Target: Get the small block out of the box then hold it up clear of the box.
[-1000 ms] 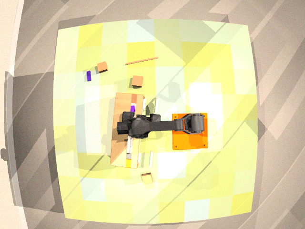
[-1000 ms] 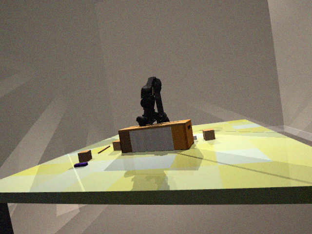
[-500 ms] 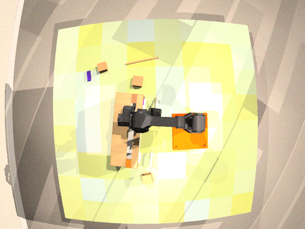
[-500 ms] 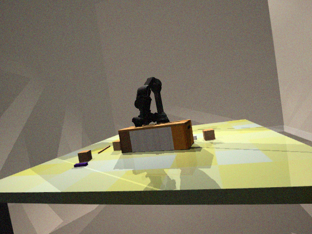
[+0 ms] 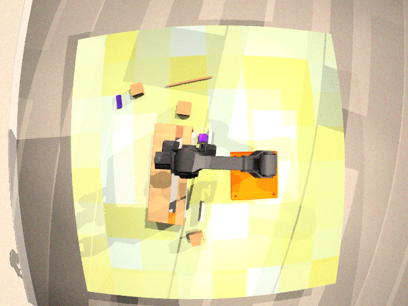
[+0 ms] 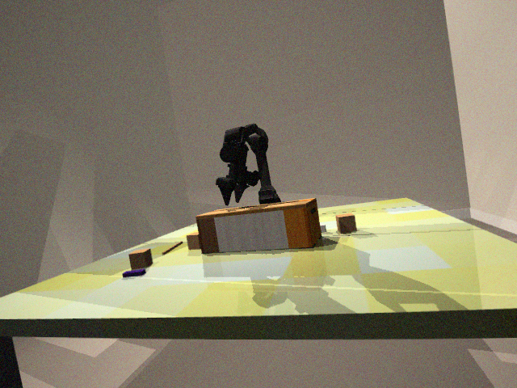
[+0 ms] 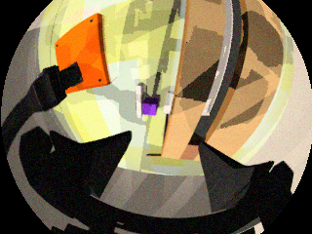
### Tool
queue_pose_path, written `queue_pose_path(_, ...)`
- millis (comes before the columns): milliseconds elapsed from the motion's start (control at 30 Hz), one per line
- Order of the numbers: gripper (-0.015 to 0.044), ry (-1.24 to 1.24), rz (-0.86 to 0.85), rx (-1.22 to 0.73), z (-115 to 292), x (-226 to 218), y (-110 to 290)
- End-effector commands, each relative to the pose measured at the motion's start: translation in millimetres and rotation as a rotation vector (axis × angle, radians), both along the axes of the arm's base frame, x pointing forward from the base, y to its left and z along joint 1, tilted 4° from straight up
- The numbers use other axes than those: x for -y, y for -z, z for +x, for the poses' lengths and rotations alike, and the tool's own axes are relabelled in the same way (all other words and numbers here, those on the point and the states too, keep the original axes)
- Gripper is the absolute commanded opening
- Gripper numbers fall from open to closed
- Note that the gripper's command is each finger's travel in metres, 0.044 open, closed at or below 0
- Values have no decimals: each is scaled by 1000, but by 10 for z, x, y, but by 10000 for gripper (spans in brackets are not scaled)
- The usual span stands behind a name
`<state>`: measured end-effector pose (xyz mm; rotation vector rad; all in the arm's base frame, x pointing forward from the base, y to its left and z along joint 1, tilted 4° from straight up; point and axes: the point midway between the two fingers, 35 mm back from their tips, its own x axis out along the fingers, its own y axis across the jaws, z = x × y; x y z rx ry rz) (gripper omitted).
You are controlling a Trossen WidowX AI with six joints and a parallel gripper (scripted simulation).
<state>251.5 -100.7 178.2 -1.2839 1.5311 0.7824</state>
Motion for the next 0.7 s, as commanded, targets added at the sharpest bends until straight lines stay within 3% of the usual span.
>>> queue_pose_path(0,400,3,0,1,-15,-6,-58)
queue_pose_path(67,400,0,1,-3,-9,-3,-14)
queue_pose_path(233,285,294,65,193,7,110,-151)
queue_pose_path(667,285,1562,268,617,-179,215,-131)
